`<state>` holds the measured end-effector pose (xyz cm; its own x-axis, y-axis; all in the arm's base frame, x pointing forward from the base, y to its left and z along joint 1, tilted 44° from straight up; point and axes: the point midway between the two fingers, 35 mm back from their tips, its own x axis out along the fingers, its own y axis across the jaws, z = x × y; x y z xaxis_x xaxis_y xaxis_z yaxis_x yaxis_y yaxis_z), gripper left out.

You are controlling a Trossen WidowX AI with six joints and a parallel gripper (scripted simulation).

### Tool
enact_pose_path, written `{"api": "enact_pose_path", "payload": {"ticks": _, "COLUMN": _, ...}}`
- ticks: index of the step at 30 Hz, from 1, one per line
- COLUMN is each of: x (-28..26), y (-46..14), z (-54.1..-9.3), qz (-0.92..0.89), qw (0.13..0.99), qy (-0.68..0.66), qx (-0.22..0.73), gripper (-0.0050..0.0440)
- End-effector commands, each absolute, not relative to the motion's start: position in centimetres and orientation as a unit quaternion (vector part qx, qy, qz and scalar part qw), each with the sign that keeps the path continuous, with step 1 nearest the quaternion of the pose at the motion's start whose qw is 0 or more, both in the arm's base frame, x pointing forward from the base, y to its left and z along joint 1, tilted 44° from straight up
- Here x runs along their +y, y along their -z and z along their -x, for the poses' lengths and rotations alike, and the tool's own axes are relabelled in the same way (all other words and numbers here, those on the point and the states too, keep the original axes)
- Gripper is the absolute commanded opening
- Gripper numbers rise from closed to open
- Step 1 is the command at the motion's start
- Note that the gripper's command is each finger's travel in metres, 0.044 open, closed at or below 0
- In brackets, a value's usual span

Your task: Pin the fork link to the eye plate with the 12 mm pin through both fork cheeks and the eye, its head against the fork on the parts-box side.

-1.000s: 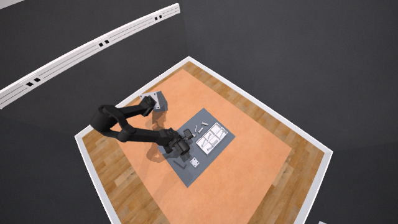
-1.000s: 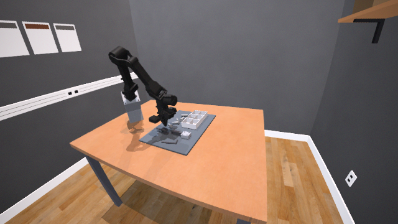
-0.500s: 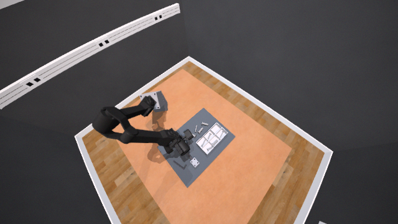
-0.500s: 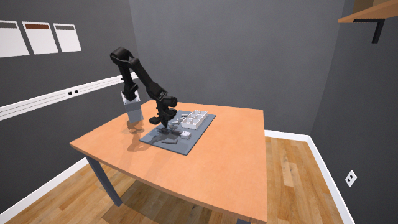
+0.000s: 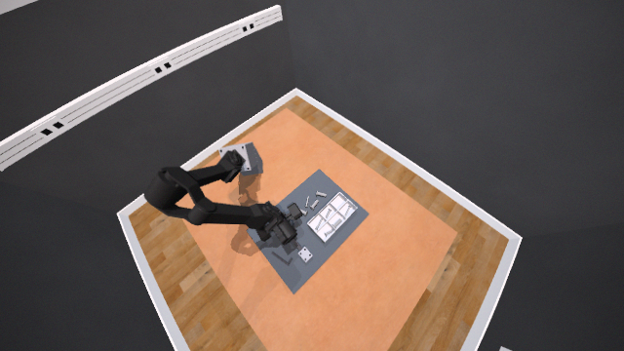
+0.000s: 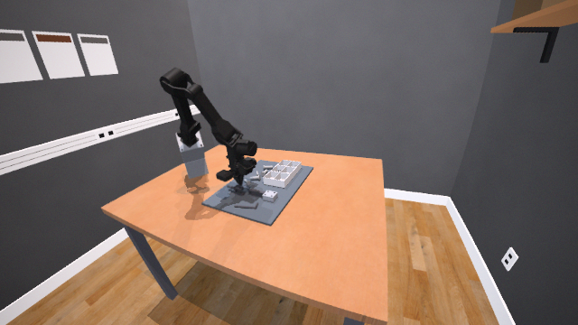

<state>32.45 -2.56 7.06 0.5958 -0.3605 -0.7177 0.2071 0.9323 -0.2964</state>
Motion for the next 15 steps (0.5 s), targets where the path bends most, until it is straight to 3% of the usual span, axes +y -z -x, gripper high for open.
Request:
{"api": "enact_pose_path", "payload": {"ticks": 1, "x": -2.93, "y": -7.71, "z": -32.37, "qz": 0.090, "qw": 0.893, "qy": 0.160, "qx": 0.412, "gripper": -0.0050}}
{"api": "enact_pose_path", "payload": {"ticks": 15, "x": -3.31, "y": -8.09, "z": -32.07, "qz": 0.091, "qw": 0.892, "qy": 0.161, "qx": 0.412, "gripper": -0.0050}}
